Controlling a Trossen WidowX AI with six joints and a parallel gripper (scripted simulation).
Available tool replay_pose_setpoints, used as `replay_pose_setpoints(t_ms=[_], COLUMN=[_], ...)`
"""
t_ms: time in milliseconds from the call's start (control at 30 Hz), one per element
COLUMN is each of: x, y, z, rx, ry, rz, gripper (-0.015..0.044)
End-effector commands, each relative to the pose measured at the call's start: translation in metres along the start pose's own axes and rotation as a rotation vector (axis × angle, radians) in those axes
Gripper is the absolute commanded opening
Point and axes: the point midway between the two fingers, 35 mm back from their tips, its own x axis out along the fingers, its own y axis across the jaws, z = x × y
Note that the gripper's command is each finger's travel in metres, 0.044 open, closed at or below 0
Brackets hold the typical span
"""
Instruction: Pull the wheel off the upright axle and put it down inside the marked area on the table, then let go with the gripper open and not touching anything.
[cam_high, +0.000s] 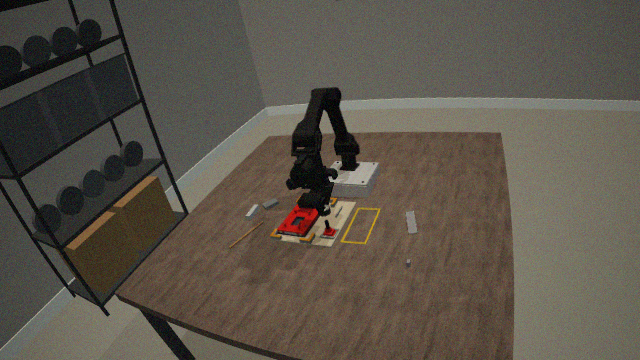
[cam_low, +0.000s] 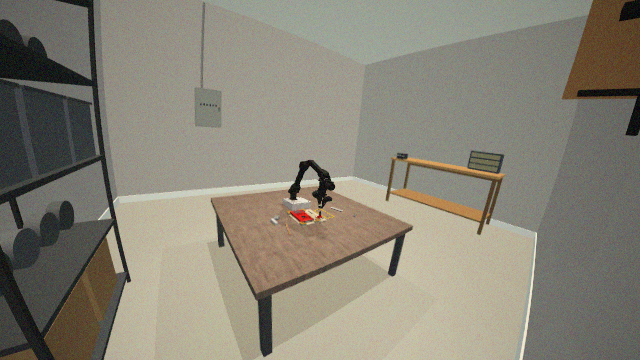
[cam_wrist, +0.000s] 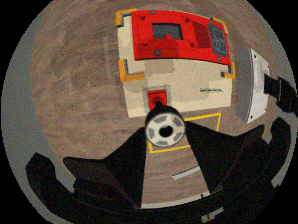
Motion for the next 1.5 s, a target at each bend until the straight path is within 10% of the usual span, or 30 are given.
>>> replay_pose_setpoints(t_ms=[0, 1467], x=[0.001, 0.024], y=[-0.001, -0.065], z=[-0.002, -0.091], rx=[0.0, 0.003], ry=[0.0, 0.002], rz=[-0.002, -0.001], gripper=[0.0, 0.0])
